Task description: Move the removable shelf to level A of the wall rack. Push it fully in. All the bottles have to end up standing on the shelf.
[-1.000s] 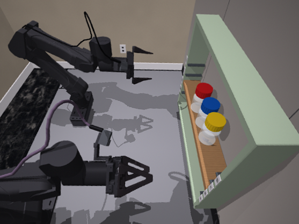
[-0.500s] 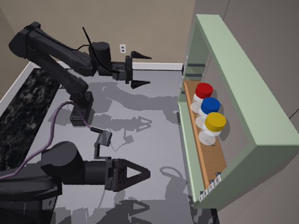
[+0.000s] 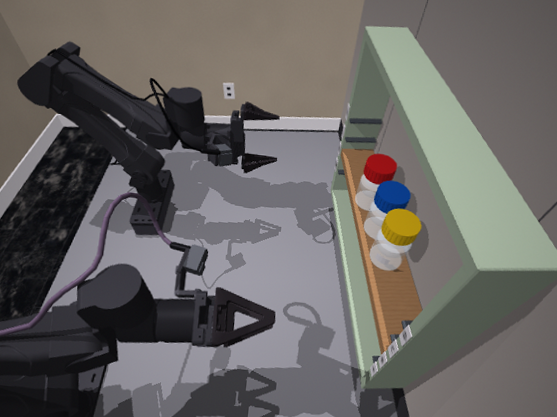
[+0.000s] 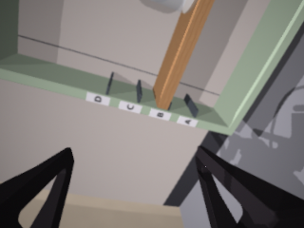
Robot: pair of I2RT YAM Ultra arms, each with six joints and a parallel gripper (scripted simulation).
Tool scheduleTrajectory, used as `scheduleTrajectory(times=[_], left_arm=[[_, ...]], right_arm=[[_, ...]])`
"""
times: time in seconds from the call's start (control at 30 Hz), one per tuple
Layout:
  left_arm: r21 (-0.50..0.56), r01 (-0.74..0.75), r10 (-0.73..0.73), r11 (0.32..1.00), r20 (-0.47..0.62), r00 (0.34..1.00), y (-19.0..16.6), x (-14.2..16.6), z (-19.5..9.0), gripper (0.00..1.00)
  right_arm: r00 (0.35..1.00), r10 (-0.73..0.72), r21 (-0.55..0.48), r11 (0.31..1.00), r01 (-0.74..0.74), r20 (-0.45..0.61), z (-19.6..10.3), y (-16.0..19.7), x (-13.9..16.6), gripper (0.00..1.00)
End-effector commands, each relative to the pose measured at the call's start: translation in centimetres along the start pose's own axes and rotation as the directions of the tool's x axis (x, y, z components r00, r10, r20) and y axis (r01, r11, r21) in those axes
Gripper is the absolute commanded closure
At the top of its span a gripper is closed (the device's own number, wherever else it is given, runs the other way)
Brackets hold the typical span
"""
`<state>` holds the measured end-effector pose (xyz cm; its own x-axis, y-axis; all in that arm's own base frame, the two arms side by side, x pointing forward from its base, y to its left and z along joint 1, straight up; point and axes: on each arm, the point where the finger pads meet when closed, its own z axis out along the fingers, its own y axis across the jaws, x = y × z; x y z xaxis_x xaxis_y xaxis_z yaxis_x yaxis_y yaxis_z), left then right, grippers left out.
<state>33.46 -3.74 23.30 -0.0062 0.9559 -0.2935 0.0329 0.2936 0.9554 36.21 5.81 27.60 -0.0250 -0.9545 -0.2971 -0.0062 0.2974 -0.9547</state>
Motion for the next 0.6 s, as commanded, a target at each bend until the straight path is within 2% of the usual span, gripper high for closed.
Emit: scheduleTrajectory(times=[0.0,0.57], left_arm=[[-0.031,-0.040,0.041,0.999,0.004,0.999,0.2,-0.1,-0.5,0.00],[-0.033,-0.190,0.190,0.981,0.000,0.982,-1.9,0.0,-1.1,0.00]], right_arm=[[0.999,-0.044,0.010,0.999,0.044,-0.002,-0.1,0.7,0.0,0.00],[0.981,-0.194,0.012,0.981,0.194,-0.006,-0.4,2.4,-0.2,0.00]])
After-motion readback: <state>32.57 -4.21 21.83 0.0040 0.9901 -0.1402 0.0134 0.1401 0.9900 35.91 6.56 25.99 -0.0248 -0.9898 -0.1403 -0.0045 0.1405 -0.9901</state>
